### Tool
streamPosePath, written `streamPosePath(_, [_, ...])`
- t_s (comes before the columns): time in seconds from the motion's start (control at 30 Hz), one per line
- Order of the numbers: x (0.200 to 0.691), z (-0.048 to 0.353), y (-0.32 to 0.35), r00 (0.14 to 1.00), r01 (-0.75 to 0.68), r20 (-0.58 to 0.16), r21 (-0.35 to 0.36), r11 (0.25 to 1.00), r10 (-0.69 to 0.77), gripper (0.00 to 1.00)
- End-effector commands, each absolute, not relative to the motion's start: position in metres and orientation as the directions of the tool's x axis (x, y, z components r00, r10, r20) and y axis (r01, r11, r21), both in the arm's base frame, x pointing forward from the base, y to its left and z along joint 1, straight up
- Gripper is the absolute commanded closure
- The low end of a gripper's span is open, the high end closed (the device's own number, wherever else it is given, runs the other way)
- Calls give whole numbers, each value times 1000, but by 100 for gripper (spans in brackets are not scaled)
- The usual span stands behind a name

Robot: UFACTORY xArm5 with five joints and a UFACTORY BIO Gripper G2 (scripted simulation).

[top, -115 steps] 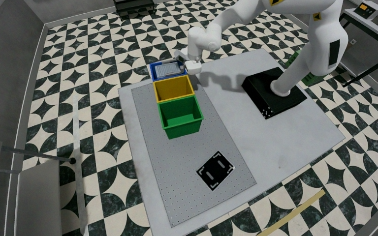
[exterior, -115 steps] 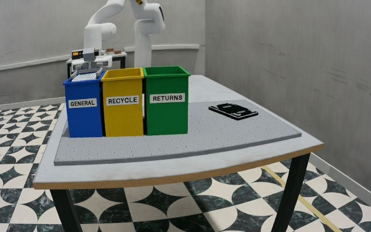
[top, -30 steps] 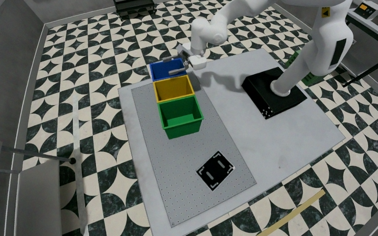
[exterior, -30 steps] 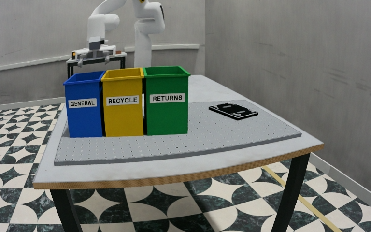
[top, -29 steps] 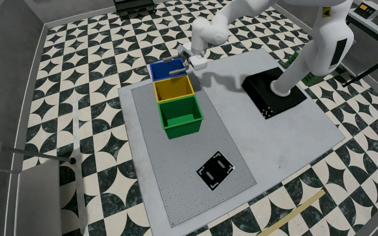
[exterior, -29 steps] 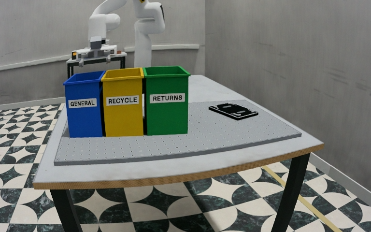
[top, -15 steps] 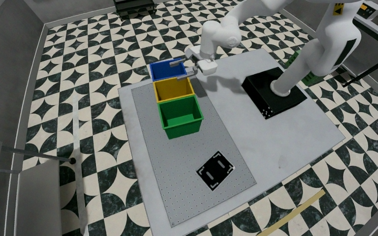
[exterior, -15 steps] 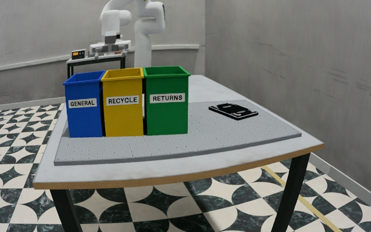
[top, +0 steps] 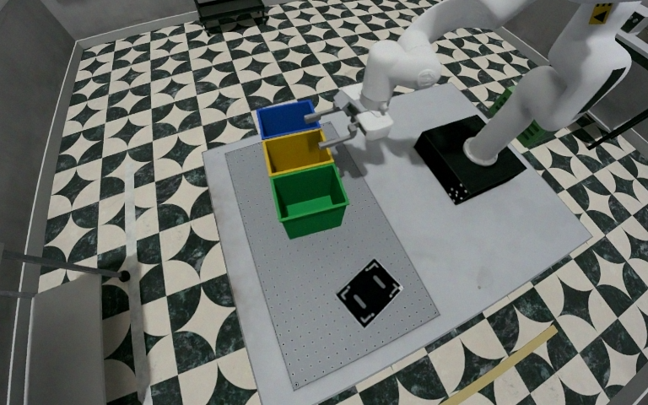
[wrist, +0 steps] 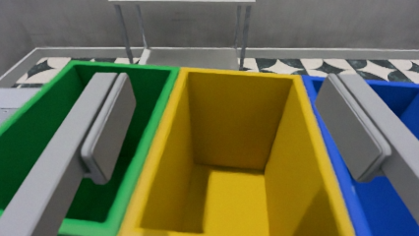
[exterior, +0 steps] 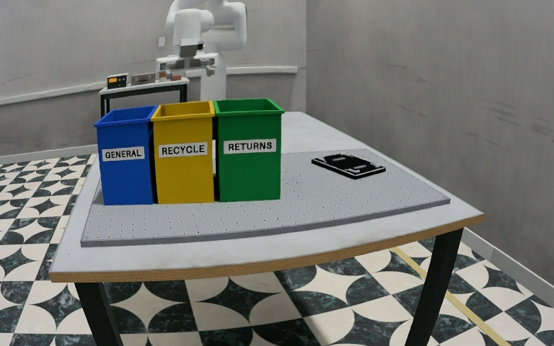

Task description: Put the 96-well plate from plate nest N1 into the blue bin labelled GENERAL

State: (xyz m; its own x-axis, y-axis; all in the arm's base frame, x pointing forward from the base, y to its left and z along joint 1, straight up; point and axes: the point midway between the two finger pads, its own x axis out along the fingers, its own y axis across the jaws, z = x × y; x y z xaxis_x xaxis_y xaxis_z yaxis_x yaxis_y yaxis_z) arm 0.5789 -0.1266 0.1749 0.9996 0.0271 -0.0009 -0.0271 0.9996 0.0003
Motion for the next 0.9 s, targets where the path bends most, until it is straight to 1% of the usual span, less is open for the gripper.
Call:
streamPosePath(0.0, [572, 182, -106, 1000, -26, 3, -1, 1000, 26, 82])
streamPosePath(0.87, [537, 207, -5, 1000, -26, 3, 0, 1000, 26, 82])
